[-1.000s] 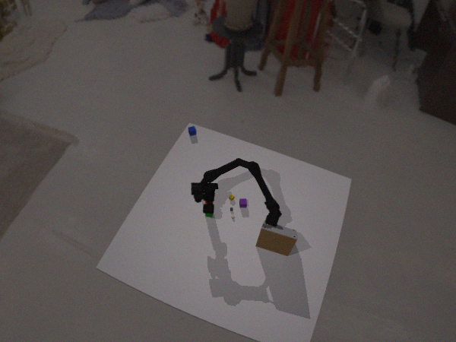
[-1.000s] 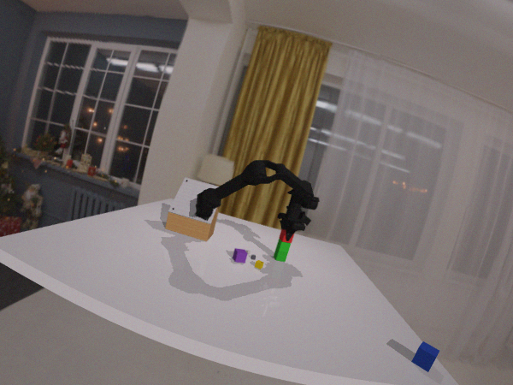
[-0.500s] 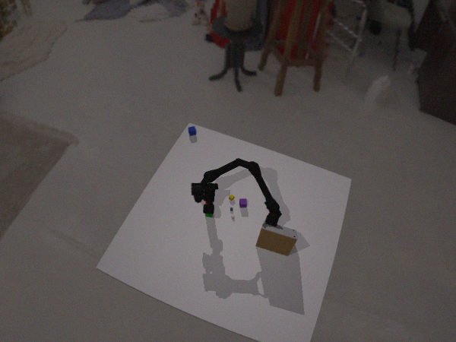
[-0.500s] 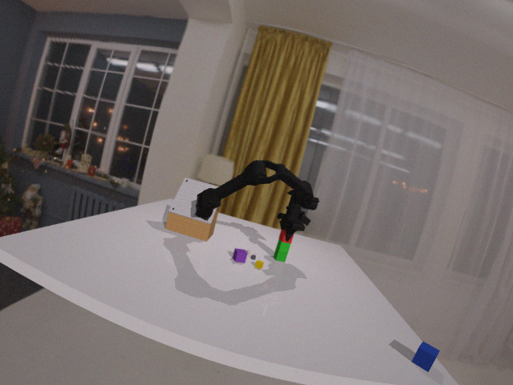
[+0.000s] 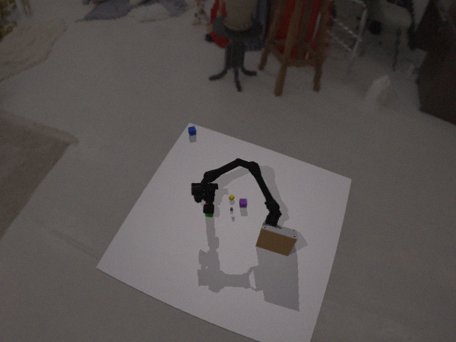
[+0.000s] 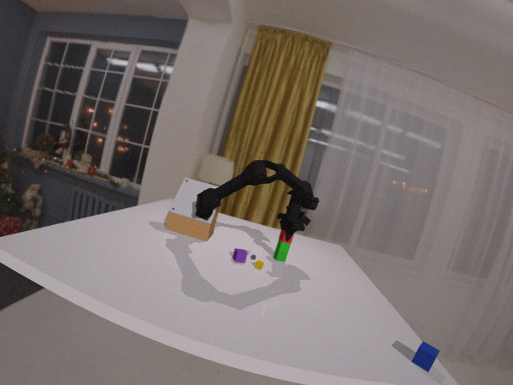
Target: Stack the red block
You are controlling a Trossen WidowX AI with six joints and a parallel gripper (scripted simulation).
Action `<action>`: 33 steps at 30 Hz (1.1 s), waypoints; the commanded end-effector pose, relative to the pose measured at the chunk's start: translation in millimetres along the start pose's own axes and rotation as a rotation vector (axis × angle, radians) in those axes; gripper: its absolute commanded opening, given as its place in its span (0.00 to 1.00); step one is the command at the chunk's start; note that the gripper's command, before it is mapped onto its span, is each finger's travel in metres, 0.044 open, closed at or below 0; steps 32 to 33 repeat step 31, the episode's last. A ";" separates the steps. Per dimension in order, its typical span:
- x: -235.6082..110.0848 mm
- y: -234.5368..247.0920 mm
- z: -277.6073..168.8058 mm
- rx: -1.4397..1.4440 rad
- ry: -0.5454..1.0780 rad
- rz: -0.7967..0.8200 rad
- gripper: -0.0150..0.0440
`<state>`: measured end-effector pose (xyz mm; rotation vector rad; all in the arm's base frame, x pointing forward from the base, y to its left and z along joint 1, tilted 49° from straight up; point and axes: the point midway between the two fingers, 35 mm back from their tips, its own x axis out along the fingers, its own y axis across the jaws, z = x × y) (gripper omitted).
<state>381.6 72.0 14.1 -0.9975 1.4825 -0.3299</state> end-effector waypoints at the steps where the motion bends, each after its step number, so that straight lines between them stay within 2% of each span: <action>1: 0.2 -0.1 0.0 0.000 0.000 0.000 0.74; 7: 0.2 -0.1 0.0 0.000 0.000 0.000 1.00; 33: 0.2 -0.1 0.0 0.000 0.000 0.000 1.00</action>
